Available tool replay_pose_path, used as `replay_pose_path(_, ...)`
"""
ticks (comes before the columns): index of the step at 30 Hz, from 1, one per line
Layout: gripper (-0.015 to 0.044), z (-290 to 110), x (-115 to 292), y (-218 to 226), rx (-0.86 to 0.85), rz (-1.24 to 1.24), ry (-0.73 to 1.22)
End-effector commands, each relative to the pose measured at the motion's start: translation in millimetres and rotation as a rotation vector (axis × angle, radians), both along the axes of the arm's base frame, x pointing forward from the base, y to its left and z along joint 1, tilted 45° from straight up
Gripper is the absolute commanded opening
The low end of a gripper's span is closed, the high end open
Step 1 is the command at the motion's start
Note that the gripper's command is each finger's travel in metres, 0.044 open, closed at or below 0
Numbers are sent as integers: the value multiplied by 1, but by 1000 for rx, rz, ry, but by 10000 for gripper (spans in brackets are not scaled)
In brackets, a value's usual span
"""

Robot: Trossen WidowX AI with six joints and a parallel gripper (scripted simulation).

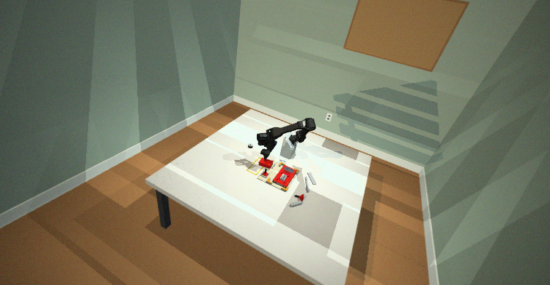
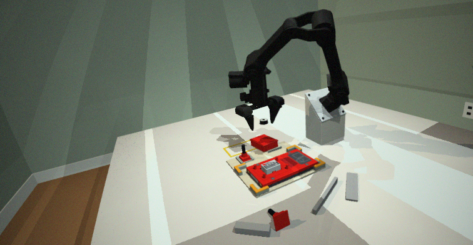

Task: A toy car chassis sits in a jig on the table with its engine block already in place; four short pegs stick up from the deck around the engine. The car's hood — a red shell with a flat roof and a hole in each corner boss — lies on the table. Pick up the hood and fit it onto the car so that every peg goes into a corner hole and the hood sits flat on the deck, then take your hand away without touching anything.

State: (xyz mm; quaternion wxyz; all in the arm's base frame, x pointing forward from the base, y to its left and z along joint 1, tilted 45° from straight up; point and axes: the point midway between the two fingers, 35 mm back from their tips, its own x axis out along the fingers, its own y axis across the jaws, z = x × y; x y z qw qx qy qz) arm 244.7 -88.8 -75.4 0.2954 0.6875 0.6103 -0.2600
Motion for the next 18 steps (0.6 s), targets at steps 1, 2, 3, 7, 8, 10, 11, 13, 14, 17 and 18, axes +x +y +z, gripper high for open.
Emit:
replay_pose_path(1, 440, -4, 0, 4, 9, -5, 5)
replay_pose_path(2, 440, -4, 0, 4, 9, -5, 5)
replay_pose_path(3, 440, -5, 1, 5, 9, -5, 5)
replay_pose_path(7, 440, -8, 1, 8, 9, -6, 5)
replay_pose_path(8, 440, -9, 2, 8, 9, -6, 5)
replay_pose_path(10, 440, -10, 2, 10, 9, -6, 5)
replay_pose_path(11, 440, -11, 2, 10, 9, -6, 5)
replay_pose_path(13, 440, -12, 2, 12, 9, -6, 5)
replay_pose_path(14, 440, -13, 2, 12, 9, -6, 5)
replay_pose_path(17, 440, -15, 3, 14, 9, -6, 5)
replay_pose_path(18, 440, -16, 3, 15, 9, -6, 5)
